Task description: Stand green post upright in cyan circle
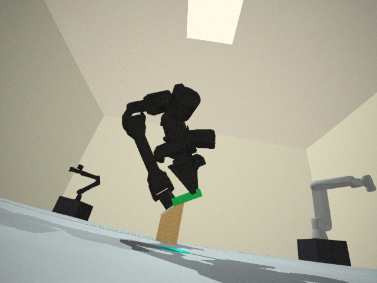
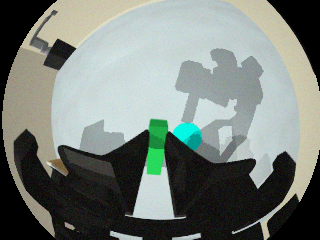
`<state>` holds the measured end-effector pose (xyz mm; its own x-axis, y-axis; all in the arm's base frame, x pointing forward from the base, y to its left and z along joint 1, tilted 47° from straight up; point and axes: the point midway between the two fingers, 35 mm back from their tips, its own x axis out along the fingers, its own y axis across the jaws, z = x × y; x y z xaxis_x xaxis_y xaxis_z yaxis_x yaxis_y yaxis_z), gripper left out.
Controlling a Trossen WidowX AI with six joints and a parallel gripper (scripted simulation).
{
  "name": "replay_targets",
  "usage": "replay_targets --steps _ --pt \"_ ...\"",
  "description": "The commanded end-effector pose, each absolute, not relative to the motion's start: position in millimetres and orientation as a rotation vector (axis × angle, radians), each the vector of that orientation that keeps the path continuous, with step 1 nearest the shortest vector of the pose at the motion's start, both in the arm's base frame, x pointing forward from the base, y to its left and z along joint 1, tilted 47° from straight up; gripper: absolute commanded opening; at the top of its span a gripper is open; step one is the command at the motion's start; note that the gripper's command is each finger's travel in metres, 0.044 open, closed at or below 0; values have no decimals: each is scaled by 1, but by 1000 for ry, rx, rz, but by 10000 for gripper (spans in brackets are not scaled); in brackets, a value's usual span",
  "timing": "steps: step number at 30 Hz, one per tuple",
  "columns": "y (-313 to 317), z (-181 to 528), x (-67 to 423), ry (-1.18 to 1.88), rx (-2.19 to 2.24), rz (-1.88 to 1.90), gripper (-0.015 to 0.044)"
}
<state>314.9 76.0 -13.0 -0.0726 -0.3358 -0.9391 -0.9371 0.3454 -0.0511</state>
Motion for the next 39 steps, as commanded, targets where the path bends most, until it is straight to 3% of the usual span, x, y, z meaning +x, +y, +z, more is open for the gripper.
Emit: replay_targets --steps 1,39 --pt "77 -12 315 1587 -1148 787 23" --pt "75 -15 315 1388 -969 965 23"
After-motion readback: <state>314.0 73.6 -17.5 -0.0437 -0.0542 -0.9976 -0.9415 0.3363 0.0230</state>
